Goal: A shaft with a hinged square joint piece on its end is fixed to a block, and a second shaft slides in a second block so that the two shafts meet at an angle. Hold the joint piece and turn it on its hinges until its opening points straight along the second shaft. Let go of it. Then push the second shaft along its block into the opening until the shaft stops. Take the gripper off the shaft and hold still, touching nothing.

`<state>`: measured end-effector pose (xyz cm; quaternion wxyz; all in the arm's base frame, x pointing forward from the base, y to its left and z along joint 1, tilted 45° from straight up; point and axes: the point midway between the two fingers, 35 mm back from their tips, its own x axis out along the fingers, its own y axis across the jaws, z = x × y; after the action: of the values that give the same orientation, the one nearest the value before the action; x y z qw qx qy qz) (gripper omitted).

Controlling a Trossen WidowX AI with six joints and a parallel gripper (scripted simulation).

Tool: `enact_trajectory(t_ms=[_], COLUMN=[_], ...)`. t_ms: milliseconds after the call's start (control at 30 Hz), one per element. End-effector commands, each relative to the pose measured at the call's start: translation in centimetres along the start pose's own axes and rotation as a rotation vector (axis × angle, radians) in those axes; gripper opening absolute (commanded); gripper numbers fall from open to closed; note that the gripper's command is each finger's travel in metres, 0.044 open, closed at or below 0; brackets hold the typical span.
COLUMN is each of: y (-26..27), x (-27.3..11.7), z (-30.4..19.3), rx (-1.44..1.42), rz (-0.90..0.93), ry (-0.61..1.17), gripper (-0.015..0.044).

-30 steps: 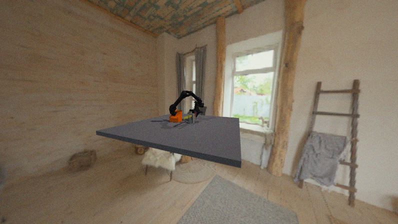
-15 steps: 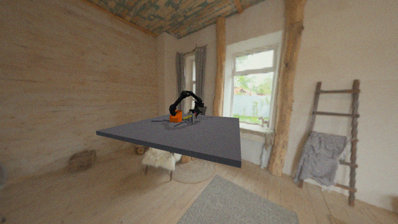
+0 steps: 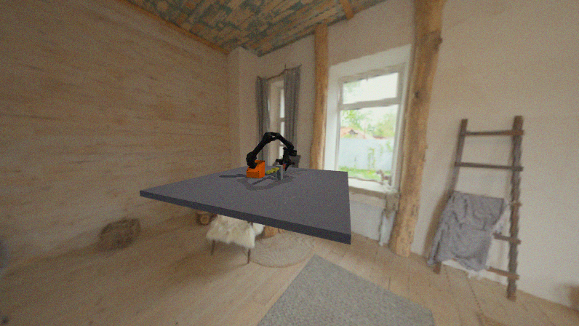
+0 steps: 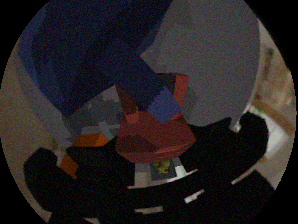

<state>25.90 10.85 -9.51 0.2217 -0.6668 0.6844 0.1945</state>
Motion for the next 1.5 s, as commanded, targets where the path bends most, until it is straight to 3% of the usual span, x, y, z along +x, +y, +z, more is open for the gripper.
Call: enact_trajectory(t_ms=[0, 367, 733, 1233, 1467], y=[0.0, 0.0, 0.0, 0.3, 0.3], x=[0.0, 0.0, 0.0, -2.5, -2.6], z=[0.0, 0.0, 0.0, -0.8, -0.8], rx=[0.001, 0.001, 0.001, 0.018, 0.017], rz=[0.000, 0.000, 0.000, -0.082, -0.090], ry=[0.000, 0.000, -0.005, -0.442, -0.462], gripper=[0.0147, 0.0436, 0.0440, 0.0440, 0.0440])
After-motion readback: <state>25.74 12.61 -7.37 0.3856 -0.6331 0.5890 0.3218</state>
